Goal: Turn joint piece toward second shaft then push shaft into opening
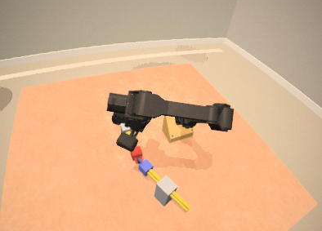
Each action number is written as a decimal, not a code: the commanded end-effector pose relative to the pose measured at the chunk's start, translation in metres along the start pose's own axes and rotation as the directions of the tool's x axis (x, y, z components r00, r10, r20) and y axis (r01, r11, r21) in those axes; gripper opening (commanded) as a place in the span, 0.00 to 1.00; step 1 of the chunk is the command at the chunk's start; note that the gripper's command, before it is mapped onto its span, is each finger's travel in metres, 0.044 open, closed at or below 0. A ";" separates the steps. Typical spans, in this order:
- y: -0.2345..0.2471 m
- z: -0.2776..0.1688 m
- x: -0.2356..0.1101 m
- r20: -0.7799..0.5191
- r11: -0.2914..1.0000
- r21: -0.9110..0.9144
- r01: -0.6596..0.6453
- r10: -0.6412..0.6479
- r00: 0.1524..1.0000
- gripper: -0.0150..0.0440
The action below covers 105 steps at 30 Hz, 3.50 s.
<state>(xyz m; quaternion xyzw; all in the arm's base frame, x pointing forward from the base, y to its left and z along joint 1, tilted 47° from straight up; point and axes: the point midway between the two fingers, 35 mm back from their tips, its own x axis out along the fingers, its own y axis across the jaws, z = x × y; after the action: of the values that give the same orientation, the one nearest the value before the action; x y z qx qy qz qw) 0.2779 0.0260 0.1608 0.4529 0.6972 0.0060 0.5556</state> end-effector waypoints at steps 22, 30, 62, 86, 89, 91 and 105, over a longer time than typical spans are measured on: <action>-0.013 0.013 -0.036 -0.018 0.973 -0.220 -0.063 0.061 0.998 1.00; -0.026 0.027 -0.021 -0.083 0.996 0.045 -0.070 0.074 0.994 1.00; -0.068 0.058 0.024 -0.257 0.684 0.724 0.087 0.150 0.955 1.00; -0.135 0.140 0.029 -0.189 0.993 0.093 -0.072 0.089 0.978 1.00; -0.146 0.150 0.030 -0.182 0.997 -0.010 -0.083 0.079 0.980 1.00; -0.154 0.157 0.031 -0.177 0.993 -0.078 -0.088 0.073 0.982 1.00; -0.211 0.198 0.042 -0.145 0.842 -0.529 -0.102 0.028 0.989 1.00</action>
<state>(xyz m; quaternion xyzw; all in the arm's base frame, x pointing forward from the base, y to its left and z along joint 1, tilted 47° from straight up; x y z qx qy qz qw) 0.3044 -0.1593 -0.0424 0.3307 0.6946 0.2240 0.5983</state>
